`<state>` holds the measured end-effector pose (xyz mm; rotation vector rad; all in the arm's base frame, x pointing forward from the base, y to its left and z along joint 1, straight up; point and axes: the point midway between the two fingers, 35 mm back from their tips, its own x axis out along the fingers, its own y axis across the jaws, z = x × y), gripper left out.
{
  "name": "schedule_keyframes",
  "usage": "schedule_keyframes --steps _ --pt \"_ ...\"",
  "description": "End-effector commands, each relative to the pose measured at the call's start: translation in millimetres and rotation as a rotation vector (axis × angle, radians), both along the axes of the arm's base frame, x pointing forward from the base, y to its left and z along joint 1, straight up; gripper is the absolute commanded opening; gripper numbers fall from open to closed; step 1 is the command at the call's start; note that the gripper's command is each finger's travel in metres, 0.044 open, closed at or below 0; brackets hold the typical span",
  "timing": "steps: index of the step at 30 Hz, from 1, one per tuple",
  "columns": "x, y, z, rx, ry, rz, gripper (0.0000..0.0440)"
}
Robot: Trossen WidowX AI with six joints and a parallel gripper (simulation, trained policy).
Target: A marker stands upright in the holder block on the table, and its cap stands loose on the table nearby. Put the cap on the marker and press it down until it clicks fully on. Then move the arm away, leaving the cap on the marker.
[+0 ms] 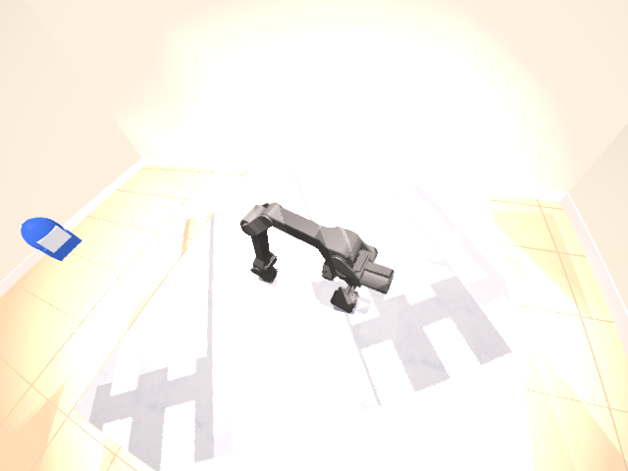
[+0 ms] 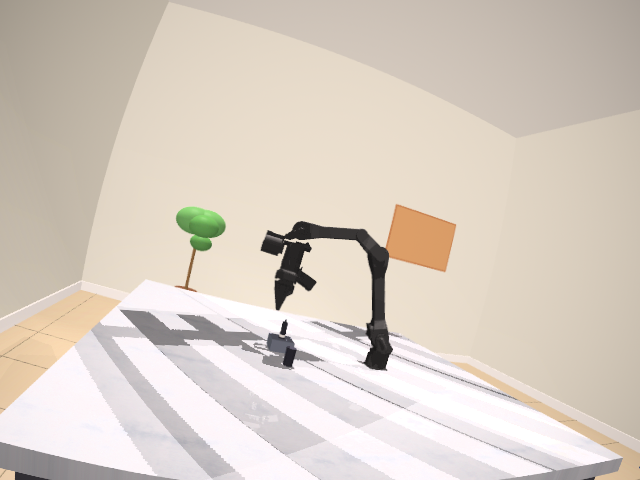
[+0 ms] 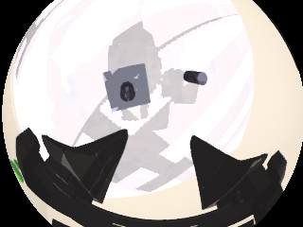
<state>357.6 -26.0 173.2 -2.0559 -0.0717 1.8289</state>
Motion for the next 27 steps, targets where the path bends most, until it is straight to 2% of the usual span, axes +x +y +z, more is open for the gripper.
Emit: schedule_keyframes --steps 1,27 --pt "2 3 -5 -0.021 0.026 0.005 0.0314" --pt "9 34 -26 -0.119 0.112 0.071 0.0316"
